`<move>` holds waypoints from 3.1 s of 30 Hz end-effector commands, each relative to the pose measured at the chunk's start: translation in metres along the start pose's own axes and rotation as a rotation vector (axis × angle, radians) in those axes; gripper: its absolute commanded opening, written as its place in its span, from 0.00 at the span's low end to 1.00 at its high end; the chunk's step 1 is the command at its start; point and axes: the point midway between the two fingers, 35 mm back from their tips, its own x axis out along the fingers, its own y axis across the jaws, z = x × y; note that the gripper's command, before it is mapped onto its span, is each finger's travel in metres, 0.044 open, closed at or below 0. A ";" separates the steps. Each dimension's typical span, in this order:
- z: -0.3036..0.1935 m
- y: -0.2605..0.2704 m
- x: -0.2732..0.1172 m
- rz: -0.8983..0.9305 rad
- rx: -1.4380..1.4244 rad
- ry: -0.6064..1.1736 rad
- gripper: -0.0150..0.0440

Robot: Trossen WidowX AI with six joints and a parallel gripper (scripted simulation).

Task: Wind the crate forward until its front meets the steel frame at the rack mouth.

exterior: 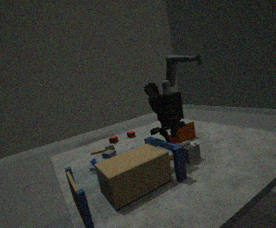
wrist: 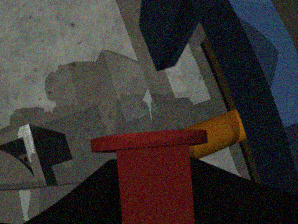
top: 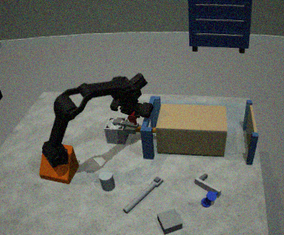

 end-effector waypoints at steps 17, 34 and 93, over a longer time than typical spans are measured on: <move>0.030 0.012 0.013 0.003 0.001 -0.021 0.25; 0.045 0.023 0.019 0.004 0.001 -0.023 0.25; 0.078 0.085 0.032 0.008 0.000 -0.027 0.25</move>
